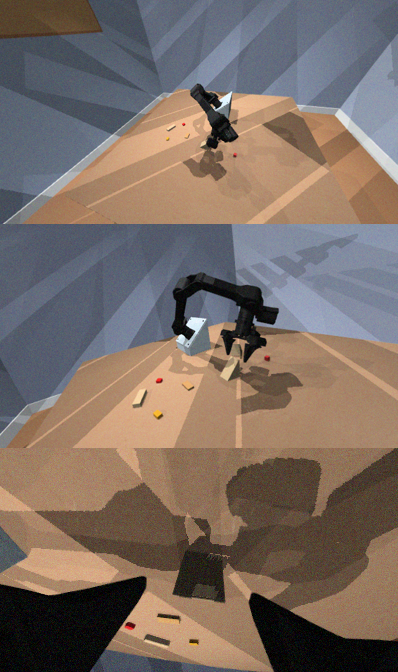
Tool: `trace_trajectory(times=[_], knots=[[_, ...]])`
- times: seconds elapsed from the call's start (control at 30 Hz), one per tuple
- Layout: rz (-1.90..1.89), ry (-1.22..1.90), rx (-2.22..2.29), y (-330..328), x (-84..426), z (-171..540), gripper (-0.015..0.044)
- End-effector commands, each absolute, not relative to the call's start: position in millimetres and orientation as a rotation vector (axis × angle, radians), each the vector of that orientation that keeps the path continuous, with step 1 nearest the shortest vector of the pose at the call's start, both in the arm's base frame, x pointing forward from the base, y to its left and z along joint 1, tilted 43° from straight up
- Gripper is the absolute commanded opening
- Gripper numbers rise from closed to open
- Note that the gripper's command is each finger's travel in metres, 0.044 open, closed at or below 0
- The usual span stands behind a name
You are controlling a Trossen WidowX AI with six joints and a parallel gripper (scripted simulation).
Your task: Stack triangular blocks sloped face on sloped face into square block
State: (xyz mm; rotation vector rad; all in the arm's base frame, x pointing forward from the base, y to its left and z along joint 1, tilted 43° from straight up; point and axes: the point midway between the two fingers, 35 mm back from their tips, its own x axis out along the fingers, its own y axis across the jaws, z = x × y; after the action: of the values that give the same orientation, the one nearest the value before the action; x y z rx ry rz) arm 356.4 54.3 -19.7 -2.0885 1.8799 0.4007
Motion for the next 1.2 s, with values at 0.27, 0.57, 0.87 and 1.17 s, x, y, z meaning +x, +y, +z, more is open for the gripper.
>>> trace_trajectory(times=[0.27,0.57,0.87,1.17], knots=[[0.402,1.874,-2.102,37.8,359.5,-24.5,0.0440],[0.400,1.874,-2.108,24.1,361.5,-29.4,0.0440],[0.395,1.877,-2.114,10.2,362.6,-33.7,0.0440],[0.390,1.881,-2.119,-1.3,362.9,-36.9,0.0440]])
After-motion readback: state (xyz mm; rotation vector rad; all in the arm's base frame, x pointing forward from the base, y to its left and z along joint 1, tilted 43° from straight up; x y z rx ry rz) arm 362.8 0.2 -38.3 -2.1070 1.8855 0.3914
